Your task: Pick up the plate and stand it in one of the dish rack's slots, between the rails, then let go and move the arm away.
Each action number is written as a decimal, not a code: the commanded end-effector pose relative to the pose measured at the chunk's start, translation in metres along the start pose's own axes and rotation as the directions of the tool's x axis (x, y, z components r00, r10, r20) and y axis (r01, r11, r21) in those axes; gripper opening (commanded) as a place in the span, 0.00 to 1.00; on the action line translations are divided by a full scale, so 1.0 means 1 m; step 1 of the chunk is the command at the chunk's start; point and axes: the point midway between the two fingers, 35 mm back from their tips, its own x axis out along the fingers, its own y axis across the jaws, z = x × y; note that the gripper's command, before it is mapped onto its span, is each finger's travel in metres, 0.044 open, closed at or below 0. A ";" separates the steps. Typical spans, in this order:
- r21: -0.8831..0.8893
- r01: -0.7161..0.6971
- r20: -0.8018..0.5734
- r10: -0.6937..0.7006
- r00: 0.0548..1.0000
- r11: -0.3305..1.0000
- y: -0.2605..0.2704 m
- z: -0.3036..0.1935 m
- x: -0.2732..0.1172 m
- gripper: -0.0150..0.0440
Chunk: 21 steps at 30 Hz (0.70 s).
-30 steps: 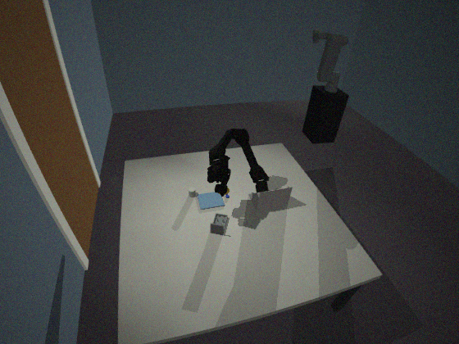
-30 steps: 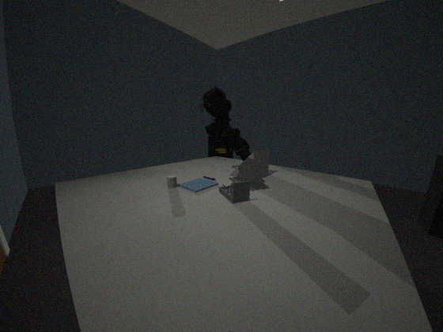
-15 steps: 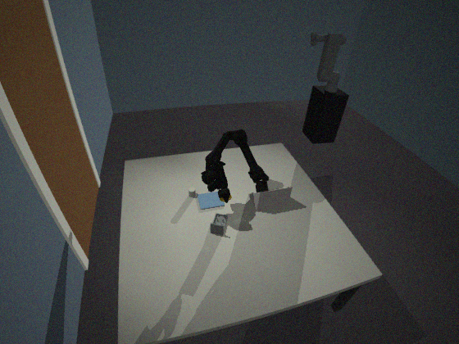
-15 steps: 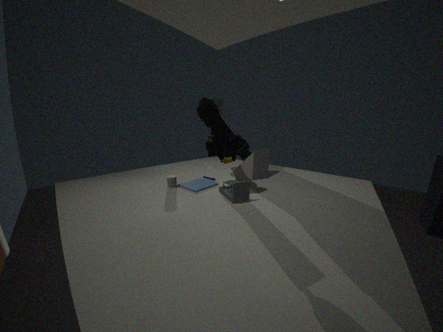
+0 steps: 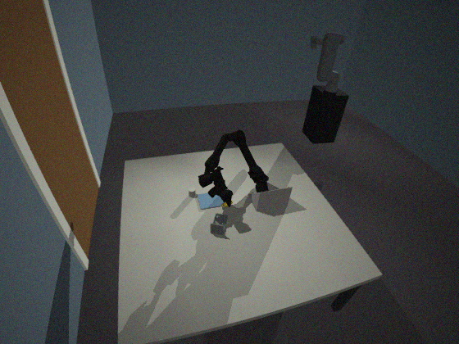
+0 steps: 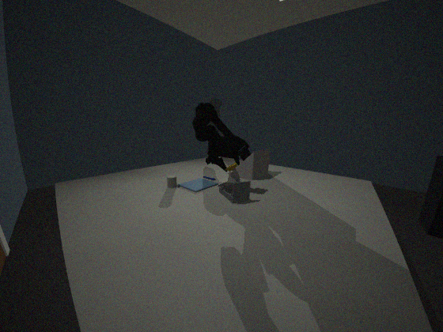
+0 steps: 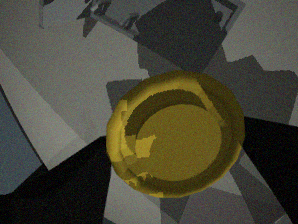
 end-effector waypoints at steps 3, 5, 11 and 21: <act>-0.103 -0.098 0.009 0.099 0.995 0.990 -0.001 0.002 0.009 0.25; -0.141 -0.131 0.014 0.134 0.991 0.981 -0.002 0.002 0.012 0.25; -0.255 -0.217 0.038 0.234 0.971 0.942 -0.004 0.005 0.021 0.25; -0.448 -0.304 0.103 0.387 0.916 0.841 -0.009 0.009 0.032 0.25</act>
